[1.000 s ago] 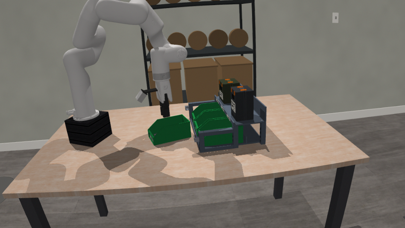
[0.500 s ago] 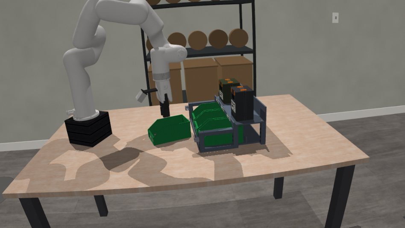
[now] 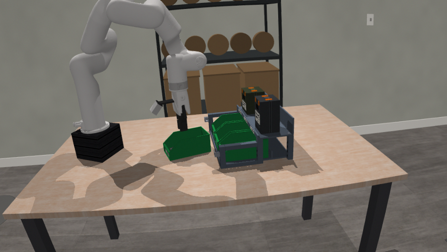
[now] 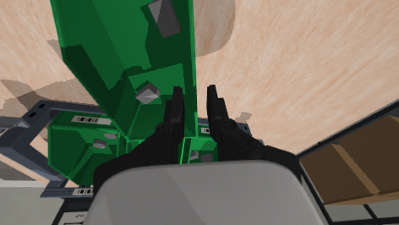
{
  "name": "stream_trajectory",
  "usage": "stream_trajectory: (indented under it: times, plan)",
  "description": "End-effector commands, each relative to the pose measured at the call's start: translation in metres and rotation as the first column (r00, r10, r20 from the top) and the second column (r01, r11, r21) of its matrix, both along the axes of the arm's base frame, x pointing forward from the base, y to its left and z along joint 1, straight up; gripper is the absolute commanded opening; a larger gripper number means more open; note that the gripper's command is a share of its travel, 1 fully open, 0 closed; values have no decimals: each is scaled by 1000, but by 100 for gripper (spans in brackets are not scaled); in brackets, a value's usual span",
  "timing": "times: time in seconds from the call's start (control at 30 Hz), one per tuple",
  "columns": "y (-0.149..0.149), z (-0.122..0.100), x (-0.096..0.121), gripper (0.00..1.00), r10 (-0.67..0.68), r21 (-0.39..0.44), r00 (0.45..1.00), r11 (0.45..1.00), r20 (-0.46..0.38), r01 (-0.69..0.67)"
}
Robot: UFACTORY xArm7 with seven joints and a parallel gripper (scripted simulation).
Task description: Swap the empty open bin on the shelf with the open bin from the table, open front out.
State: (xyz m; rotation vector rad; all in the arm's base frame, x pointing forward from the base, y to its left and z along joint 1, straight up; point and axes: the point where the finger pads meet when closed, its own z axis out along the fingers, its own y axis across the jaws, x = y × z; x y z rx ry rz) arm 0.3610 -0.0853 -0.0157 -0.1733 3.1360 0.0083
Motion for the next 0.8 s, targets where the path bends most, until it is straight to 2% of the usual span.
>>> stream_trajectory:
  times: [0.0, 0.77]
  plan:
    - [0, -4, 1, 26, 0, -1, 1000, 1000, 3, 0]
    - [0, -30, 1, 26, 0, -1, 1000, 1000, 3, 0]
